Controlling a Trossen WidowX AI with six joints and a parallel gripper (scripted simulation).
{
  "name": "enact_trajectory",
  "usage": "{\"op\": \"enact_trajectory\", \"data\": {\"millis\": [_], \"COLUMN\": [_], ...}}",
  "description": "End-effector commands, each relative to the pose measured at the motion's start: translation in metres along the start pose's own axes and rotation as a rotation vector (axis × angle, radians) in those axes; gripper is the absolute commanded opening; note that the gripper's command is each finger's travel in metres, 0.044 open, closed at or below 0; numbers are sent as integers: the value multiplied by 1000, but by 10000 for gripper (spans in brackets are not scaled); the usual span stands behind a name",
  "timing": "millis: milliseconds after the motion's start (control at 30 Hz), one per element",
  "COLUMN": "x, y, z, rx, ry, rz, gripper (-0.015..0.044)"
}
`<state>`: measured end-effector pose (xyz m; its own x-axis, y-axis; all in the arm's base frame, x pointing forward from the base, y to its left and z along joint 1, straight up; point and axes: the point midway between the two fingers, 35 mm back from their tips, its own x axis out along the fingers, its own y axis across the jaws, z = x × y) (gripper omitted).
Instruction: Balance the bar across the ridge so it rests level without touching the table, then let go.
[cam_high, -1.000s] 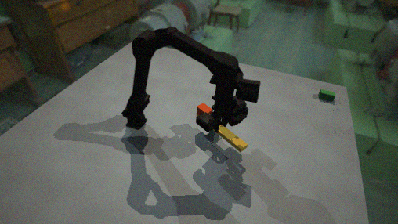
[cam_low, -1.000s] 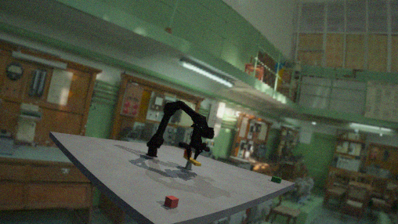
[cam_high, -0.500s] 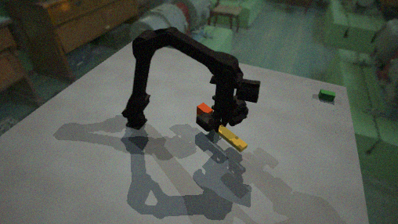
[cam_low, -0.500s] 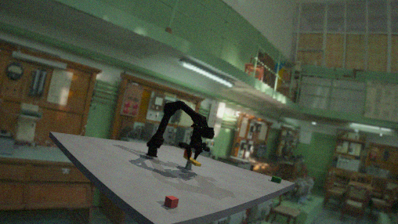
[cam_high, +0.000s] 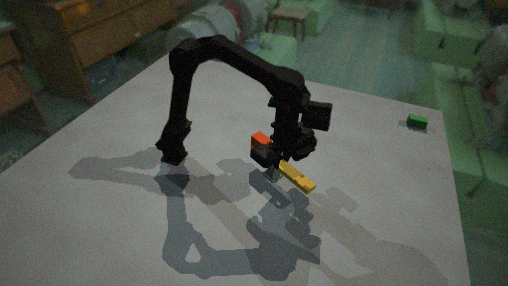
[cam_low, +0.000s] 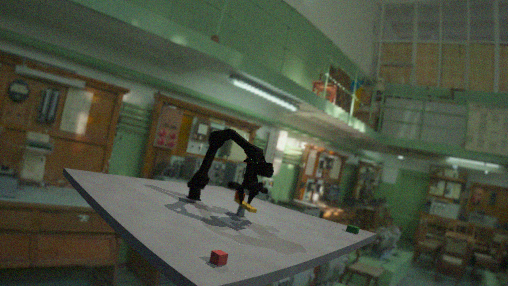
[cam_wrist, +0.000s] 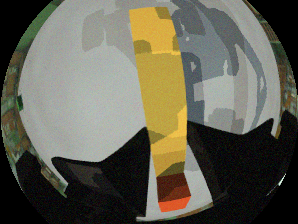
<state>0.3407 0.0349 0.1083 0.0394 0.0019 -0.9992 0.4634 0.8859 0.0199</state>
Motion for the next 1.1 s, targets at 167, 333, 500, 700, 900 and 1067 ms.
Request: {"op": "enact_trajectory", "data": {"millis": [167,333,500,700,900,1067], "x": [0,0,0,0,0,0], "y": [0,0,0,0,0,0], "z": [0,0,0,0,0,0], "rx": [0,0,0,0,0,0], "ry": [0,0,0,0,0,0], "rz": [0,0,0,0,0,0], "gripper": [105,167,167,167,169,170]}}
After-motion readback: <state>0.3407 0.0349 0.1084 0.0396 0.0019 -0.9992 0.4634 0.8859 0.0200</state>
